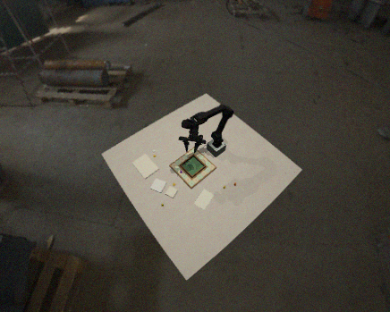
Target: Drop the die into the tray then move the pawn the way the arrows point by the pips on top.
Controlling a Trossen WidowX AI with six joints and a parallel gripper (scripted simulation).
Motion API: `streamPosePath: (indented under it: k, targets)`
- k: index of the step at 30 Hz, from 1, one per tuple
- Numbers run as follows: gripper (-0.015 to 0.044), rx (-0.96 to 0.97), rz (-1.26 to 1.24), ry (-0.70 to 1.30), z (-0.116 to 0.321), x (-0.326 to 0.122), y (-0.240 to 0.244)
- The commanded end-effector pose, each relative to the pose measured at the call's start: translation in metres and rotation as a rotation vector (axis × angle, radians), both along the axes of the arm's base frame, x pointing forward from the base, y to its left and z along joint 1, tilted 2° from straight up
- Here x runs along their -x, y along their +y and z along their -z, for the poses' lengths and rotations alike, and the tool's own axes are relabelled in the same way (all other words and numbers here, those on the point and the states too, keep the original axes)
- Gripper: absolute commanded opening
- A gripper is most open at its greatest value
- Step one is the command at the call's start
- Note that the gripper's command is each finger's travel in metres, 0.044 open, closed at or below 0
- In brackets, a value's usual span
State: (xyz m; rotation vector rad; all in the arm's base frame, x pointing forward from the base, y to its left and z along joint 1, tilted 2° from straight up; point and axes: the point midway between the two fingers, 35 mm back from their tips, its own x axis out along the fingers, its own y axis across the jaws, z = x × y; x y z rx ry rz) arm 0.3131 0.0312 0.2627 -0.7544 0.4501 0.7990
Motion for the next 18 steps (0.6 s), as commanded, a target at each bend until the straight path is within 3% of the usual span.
streamPosePath:
  k: [1,9,18]
  targets:
    - [0.0275,0.004,0.245,0.161,0.047,-0.01,-0.057]
    - [0.0275,-0.005,0.713,0.46,0.135,0.017,-0.165]
    - [0.0275,-0.043,1.209,0.802,0.224,0.108,-0.249]
